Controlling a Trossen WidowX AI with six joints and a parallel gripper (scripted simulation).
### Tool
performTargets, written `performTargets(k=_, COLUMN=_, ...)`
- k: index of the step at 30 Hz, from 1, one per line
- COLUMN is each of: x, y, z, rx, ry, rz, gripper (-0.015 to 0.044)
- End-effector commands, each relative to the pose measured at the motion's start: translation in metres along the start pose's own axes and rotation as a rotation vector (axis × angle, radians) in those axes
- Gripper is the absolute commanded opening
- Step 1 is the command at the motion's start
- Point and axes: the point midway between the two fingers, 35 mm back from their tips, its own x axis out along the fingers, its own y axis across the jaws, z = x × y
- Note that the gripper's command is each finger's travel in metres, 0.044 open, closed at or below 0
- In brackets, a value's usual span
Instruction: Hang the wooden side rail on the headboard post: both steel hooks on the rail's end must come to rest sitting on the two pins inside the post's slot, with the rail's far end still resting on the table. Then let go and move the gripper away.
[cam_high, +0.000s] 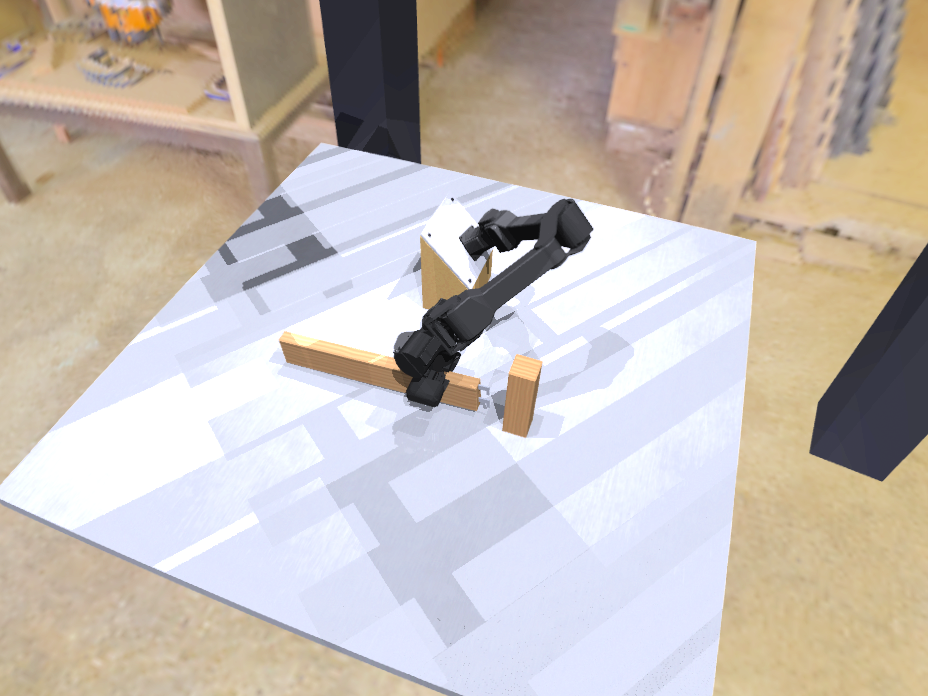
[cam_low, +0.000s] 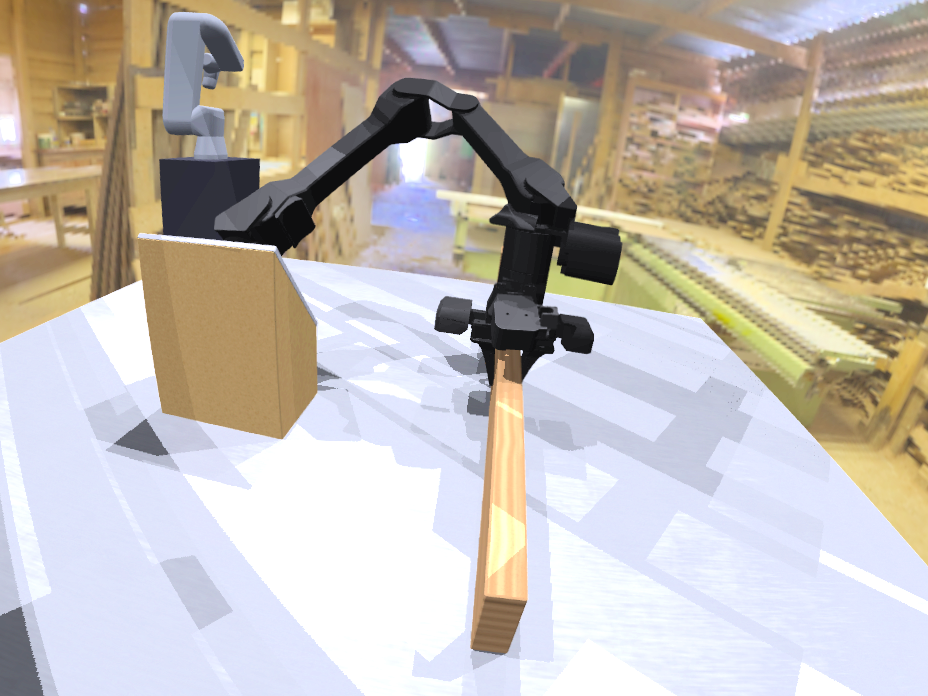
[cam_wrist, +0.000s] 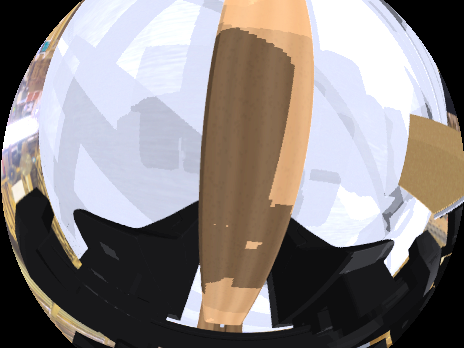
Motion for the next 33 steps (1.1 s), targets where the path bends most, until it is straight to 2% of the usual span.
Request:
performTargets(k=1, x=-0.0031, y=0.0034, z=-0.0007, rx=0.003, ry=-0.001, rz=0.009, gripper=0.0000)
performTargets(k=33, x=-0.0020, y=0.0012, z=-0.0043, rx=0.003, ry=-0.001, rz=0.009, gripper=0.0000)
